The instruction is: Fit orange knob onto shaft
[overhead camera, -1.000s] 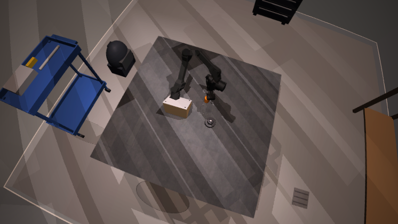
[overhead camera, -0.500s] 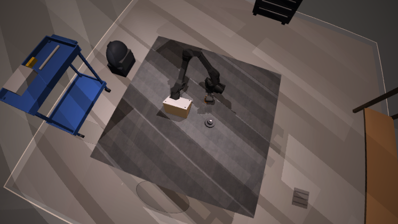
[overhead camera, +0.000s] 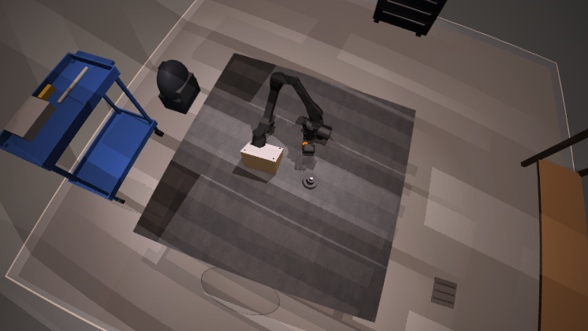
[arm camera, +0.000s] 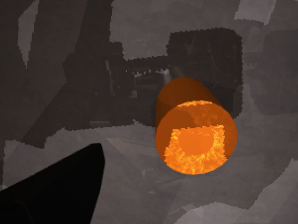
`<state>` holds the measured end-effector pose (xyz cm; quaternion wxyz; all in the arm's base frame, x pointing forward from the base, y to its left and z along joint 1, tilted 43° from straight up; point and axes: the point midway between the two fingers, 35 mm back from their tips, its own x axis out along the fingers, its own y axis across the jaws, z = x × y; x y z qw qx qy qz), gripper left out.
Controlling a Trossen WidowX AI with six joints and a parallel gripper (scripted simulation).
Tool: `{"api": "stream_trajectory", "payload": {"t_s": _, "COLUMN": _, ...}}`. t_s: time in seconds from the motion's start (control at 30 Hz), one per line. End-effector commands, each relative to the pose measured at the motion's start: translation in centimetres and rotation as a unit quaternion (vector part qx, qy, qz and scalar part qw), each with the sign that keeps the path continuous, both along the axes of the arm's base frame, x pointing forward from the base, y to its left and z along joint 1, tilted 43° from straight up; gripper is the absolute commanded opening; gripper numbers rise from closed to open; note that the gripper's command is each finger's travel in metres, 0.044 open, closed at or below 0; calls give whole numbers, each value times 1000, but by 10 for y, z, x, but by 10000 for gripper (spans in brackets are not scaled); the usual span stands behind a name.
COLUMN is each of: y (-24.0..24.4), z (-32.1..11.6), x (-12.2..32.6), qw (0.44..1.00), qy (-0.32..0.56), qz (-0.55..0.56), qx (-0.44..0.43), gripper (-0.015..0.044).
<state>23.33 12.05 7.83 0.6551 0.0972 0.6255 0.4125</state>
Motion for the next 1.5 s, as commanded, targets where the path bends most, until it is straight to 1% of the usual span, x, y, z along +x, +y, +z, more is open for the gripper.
{"api": "stream_trajectory", "payload": {"t_s": 0.0, "y": 6, "z": -7, "x": -3, "qw": 1000, "qy": 6, "qz": 1, "qx": 1, "gripper": 440}}
{"api": "stream_trajectory", "payload": {"t_s": 1.17, "y": 41, "z": -46, "x": -12, "qw": 1000, "qy": 7, "qz": 1, "qx": 3, "gripper": 440}}
{"api": "stream_trajectory", "payload": {"t_s": 1.47, "y": 41, "z": -46, "x": -12, "qw": 1000, "qy": 7, "qz": 1, "qx": 3, "gripper": 204}}
